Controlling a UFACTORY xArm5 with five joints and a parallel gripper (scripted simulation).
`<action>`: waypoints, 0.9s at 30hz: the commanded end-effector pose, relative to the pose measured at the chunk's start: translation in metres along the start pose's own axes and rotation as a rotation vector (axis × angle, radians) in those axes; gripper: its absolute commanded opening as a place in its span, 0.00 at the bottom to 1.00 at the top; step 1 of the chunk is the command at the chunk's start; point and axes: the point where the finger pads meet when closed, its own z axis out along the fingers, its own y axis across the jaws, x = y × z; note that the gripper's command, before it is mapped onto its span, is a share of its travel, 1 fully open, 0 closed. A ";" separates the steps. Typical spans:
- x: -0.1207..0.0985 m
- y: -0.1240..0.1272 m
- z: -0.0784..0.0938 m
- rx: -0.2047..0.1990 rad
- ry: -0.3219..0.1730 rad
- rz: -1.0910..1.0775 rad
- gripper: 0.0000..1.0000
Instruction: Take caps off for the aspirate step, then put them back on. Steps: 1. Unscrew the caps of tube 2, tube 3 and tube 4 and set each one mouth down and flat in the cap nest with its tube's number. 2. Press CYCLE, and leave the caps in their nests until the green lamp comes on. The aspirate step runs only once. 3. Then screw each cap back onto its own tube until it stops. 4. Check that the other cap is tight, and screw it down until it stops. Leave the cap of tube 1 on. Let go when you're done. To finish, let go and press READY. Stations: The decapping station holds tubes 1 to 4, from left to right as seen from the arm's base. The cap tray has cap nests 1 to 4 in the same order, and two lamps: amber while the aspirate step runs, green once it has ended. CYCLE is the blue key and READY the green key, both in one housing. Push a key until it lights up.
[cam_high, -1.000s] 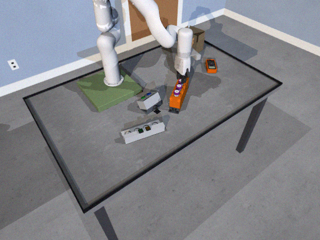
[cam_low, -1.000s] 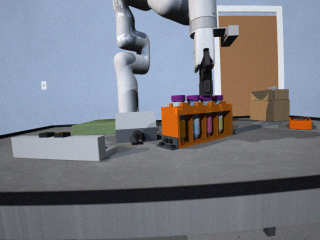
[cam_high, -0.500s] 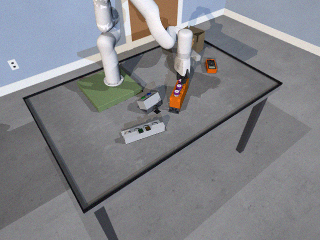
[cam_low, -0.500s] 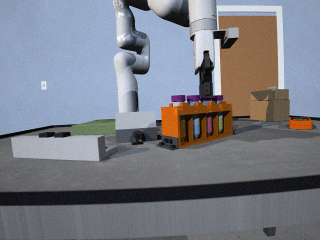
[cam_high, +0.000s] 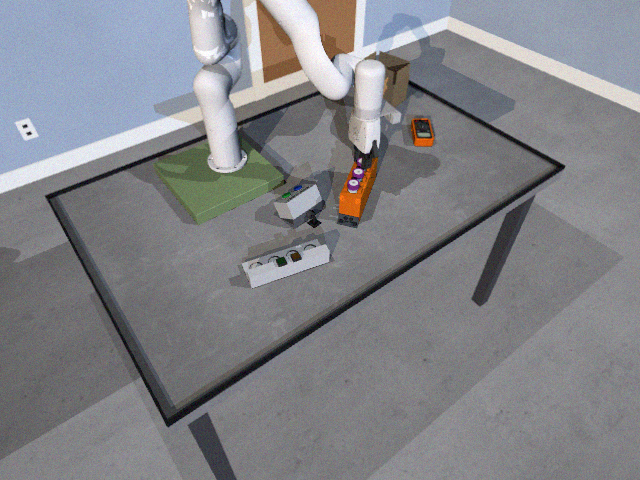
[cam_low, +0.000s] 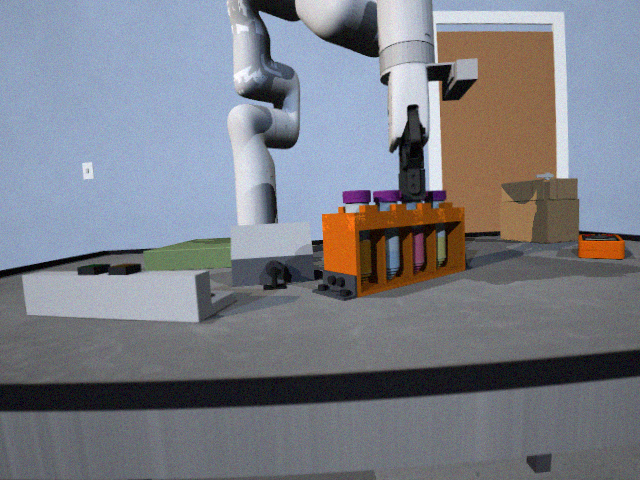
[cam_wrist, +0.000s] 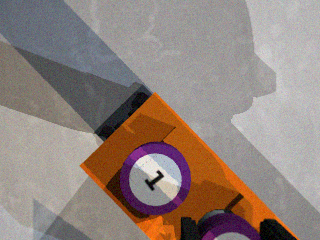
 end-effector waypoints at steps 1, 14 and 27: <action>0.001 0.001 -0.001 -0.001 0.004 0.000 0.00; 0.001 0.001 -0.001 -0.001 0.003 -0.150 0.00; 0.001 0.001 -0.001 -0.002 0.003 -0.670 0.00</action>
